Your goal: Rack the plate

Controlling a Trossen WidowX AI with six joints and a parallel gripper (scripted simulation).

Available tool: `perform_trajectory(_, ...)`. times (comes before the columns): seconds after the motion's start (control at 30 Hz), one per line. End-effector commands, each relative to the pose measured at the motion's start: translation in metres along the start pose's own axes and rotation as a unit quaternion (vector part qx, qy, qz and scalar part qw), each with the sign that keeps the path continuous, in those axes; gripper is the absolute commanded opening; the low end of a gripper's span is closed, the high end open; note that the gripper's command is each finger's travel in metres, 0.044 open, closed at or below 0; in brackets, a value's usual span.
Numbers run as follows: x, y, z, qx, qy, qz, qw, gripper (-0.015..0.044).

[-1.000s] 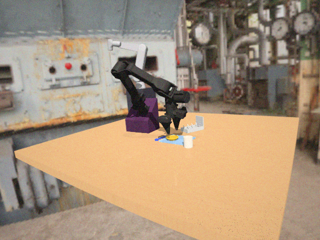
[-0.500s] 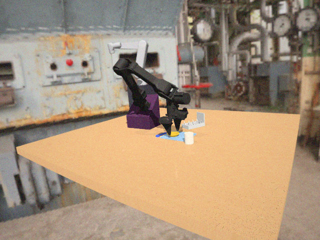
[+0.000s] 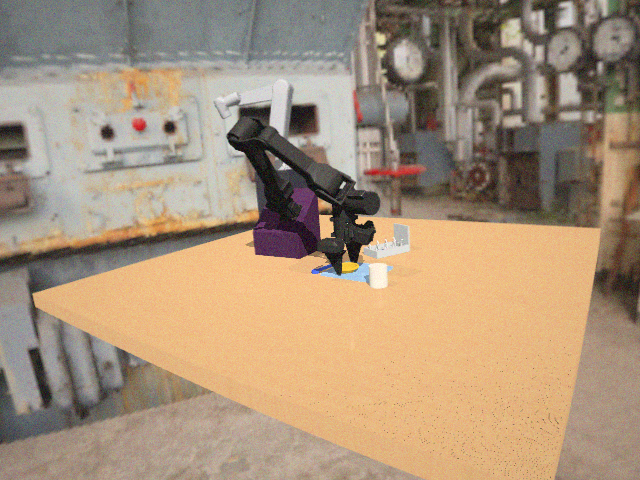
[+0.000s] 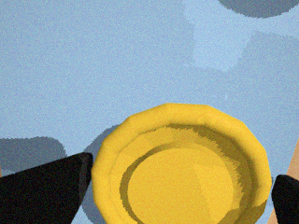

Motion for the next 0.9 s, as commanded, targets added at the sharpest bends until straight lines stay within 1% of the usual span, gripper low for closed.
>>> perform_trajectory(0.0, 0.001, 0.001, 0.001, -0.004, -0.003, 0.001, 1.000, 0.0360)
perform_trajectory(0.07, 0.001, 0.001, 0.001, -0.004, -0.003, 0.001, 1.000, 0.0360)
perform_trajectory(0.43, 0.001, 0.001, 0.001, -0.004, -0.003, 0.001, 1.000, 0.0286)
perform_trajectory(0.53, -0.002, 0.000, 0.002, -0.004, -0.004, 0.001, 1.000, 0.0207)
perform_trajectory(0.8, -0.042, -0.010, 0.006, -0.003, -0.012, 0.000, 1.000, 0.0000)
perform_trajectory(0.87, -0.052, -0.012, 0.008, -0.003, -0.014, 0.000, 1.000, 0.0000)
Point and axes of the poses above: the point midway between the two fingers, 35 mm back from their tips, its own x axis out along the fingers, its own z axis across the jaws, y = z × x, the point moved 1 cm from there along -x, back along the fingers, and after that the axes turned 2 degrees about x, right-handed, at the moved point
